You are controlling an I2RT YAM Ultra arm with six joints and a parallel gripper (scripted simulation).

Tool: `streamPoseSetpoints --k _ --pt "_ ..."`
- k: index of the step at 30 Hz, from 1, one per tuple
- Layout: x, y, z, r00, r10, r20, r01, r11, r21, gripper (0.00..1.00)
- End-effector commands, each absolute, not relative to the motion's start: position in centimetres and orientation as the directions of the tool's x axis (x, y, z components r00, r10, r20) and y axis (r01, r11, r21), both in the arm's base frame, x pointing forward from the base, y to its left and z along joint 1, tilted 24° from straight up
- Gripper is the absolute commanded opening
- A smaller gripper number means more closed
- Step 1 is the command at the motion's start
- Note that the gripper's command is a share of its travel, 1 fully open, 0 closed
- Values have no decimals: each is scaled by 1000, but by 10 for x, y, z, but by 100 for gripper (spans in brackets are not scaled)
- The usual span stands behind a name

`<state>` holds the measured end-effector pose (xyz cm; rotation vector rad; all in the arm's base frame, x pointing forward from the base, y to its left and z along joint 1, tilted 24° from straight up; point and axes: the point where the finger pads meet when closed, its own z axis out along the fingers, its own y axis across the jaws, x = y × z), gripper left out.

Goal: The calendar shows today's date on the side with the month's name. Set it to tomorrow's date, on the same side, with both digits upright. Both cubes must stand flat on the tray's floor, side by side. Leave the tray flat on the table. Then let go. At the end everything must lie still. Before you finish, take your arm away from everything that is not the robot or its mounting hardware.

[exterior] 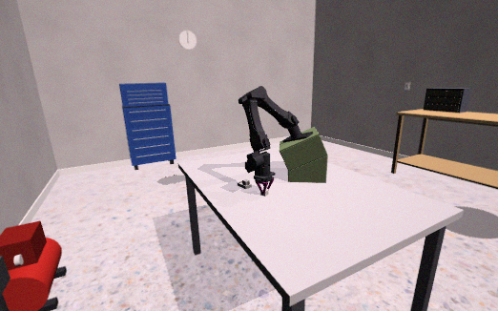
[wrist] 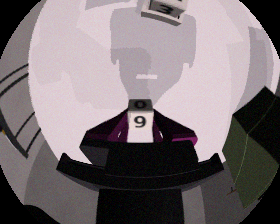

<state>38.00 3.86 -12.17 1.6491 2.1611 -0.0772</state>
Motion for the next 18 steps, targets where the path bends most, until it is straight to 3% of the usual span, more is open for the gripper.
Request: streamPoseSetpoints --k 1,5,18 --pt "383 40 -119 -208 910 -359 930 298 215 26" --pt "383 40 -119 -208 910 -359 930 298 215 26" --pt "383 40 -119 -208 910 -359 930 298 215 45"
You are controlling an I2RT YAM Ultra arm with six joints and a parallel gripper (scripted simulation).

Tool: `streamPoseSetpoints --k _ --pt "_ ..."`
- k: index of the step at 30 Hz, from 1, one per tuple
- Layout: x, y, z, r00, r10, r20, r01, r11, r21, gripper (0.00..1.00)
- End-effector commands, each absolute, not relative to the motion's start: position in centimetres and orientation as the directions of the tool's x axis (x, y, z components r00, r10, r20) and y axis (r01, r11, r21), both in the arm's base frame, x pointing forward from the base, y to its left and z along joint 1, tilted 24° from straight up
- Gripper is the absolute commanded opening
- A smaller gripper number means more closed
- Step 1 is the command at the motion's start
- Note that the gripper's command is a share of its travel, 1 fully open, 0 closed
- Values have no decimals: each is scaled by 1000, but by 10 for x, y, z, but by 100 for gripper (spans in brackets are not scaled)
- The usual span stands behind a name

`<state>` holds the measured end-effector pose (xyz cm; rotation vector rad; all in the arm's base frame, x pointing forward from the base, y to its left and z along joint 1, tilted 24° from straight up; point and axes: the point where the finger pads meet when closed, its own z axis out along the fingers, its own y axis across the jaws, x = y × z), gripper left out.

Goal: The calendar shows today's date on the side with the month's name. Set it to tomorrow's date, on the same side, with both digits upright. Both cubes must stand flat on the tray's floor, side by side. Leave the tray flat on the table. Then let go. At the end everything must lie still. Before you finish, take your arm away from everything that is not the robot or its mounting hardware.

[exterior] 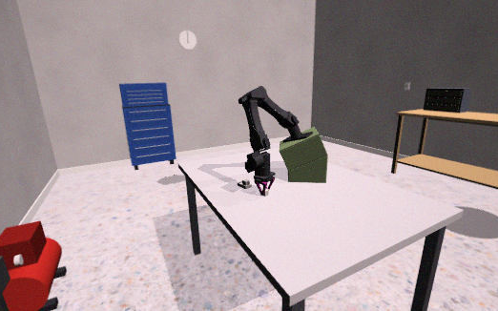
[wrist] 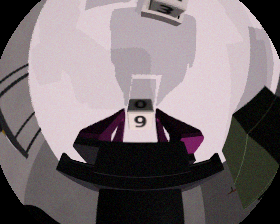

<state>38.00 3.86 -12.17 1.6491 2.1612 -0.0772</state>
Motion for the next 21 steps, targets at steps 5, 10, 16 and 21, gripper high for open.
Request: streamPoseSetpoints --k 5,10,16,21 --pt "383 40 -119 -208 910 -359 930 298 215 45" --pt "383 40 -119 -208 910 -359 930 298 215 45" --pt "382 42 -114 -208 910 -359 930 298 215 45" --pt "379 44 -106 -208 910 -359 930 298 215 45"
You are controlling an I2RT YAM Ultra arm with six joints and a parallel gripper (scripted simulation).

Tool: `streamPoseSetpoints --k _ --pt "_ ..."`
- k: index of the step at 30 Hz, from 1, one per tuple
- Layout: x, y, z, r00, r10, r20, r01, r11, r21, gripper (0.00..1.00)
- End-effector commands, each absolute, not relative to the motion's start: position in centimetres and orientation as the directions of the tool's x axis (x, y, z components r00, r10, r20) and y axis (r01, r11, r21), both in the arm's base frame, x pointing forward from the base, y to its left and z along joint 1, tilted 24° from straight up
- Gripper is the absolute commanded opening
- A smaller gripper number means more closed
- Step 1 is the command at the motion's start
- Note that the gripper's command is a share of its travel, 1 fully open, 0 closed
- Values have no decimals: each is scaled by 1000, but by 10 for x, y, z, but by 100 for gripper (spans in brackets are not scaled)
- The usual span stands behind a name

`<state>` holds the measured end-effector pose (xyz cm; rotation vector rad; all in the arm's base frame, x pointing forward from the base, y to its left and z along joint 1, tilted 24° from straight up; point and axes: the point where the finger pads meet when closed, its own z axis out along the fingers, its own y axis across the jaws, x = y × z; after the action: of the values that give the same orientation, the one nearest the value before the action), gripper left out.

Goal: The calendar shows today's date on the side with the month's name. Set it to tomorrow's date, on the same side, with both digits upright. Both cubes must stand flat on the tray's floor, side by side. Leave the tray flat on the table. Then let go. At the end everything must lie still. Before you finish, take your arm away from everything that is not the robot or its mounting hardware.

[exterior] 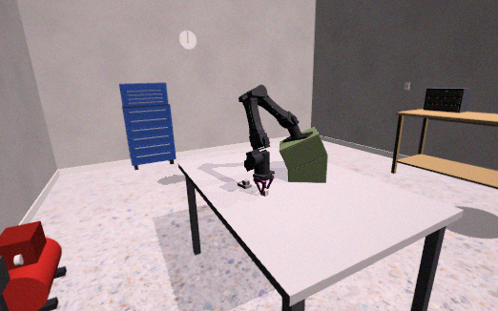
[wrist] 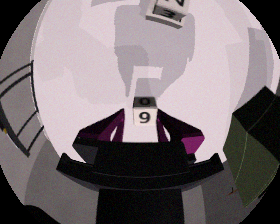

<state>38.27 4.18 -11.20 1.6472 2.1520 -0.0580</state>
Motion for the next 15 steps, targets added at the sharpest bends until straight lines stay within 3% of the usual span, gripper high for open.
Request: streamPoseSetpoints --k 1,15 --pt "378 45 -103 -208 910 -359 930 298 215 45" --pt "360 63 -48 -208 910 -358 930 297 215 45"
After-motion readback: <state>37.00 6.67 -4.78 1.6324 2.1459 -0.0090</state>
